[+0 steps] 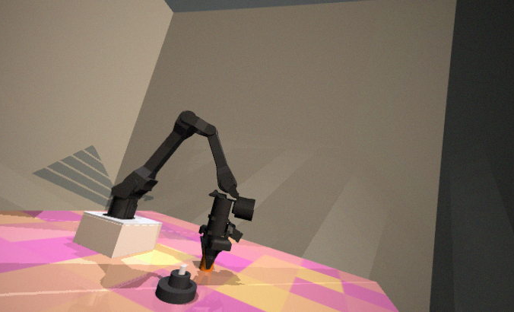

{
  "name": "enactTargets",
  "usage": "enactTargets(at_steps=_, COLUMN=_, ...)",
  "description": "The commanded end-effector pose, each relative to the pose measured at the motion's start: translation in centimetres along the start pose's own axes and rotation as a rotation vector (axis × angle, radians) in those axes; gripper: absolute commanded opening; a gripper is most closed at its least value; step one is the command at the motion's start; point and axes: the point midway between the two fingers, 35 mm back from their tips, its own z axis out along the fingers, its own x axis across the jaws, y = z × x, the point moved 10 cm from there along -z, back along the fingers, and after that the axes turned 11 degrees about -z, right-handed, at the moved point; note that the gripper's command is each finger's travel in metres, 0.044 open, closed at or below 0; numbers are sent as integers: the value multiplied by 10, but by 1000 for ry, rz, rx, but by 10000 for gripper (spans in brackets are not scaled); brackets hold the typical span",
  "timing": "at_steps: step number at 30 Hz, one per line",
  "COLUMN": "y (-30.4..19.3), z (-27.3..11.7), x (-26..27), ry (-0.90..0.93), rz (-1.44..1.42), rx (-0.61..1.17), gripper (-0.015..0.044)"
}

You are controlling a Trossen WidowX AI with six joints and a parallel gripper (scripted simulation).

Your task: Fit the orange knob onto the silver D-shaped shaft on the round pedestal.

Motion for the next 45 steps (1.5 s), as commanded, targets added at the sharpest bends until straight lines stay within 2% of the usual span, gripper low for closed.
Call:
enactTargets(at_steps=1, y=0, z=0, x=0, ry=3, rz=3, rx=-4, gripper=164)
enactTargets(at_steps=5, y=0, z=0, x=0, ry=3, rz=3, rx=-4, gripper=138)
enactTargets(at_steps=10, y=2, z=-7, x=-1, ry=3, rz=3, rx=-4, gripper=6)
enactTargets(at_steps=11, y=2, z=-10, x=-1, ry=3, rz=3, rx=-4, gripper=0)
enactTargets(at_steps=45, y=8, z=-113, x=-7, ry=0, rz=12, rx=-9, gripper=0)
